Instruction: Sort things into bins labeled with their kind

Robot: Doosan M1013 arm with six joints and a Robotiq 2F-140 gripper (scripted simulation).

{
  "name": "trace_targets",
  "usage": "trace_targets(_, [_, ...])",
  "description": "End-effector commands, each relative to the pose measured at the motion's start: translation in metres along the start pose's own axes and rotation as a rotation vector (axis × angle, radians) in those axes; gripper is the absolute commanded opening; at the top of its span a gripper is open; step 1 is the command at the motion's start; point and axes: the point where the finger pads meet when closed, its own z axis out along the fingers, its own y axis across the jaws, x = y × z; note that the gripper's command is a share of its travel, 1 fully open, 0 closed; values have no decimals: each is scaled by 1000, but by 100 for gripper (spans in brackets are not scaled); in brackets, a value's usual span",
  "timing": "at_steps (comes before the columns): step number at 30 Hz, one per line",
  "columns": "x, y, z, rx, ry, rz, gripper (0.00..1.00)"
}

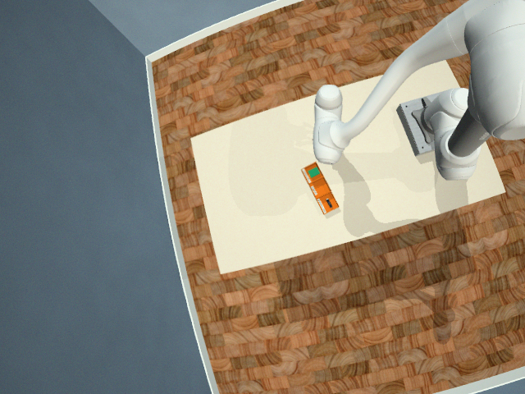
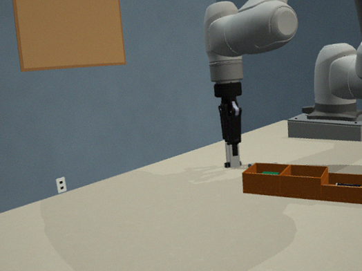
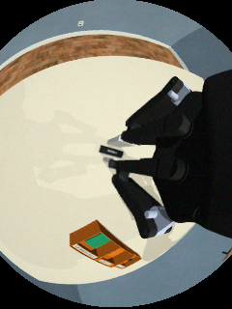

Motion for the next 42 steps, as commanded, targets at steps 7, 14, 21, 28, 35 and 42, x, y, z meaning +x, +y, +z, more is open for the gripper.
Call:
trace_targets(7, [0, 0, 0, 0, 0, 0, 17])
trace_targets(14, [0, 0, 0, 0, 0, 0, 5])
trace_targets(21, [0, 0, 0, 0, 0, 0, 5])
trace_targets(28, [0, 0, 0, 0, 0, 0, 5])
trace_targets(35, [0, 0, 0, 0, 0, 0, 5])
trace_targets(42, [0, 0, -10, 0, 0, 0, 5])
